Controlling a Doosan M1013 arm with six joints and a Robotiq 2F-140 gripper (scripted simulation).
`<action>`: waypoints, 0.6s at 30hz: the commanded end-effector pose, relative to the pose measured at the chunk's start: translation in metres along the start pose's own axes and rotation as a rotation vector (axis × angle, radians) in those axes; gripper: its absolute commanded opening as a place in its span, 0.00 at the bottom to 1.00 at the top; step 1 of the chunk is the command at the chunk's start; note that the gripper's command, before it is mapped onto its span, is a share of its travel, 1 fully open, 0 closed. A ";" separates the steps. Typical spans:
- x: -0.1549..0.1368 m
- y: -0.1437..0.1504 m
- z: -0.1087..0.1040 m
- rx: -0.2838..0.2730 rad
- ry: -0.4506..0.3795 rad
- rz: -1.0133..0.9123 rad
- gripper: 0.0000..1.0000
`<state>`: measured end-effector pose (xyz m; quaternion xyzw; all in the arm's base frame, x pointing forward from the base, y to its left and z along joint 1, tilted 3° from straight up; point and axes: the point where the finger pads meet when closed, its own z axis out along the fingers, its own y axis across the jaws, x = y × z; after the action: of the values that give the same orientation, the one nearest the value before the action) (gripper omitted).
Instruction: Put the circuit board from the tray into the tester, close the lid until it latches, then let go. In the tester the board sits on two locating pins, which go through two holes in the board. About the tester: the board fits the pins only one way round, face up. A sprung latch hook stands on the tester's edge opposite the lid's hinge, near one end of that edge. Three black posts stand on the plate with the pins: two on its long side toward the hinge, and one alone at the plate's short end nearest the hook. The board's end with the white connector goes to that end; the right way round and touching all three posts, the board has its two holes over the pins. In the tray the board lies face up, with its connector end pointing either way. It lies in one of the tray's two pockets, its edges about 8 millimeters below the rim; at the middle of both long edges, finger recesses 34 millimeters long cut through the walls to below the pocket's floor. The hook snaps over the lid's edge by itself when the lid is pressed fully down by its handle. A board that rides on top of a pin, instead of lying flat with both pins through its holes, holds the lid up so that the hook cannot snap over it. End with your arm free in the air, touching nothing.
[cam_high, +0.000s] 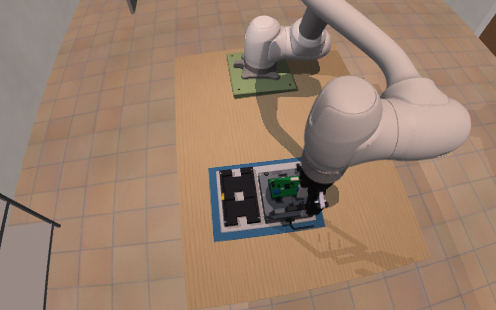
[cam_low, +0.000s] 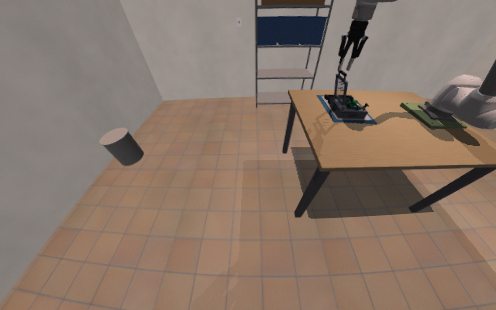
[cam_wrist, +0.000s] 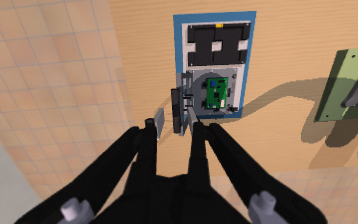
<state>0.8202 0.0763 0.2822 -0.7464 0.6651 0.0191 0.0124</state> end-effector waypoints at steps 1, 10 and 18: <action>0.000 0.000 0.004 0.000 0.000 0.000 0.30; 0.000 0.000 0.018 0.000 0.000 0.000 0.30; 0.000 0.000 0.023 0.000 0.000 0.000 0.30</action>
<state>0.8199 0.0772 0.2596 -0.7464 0.6651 0.0191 0.0124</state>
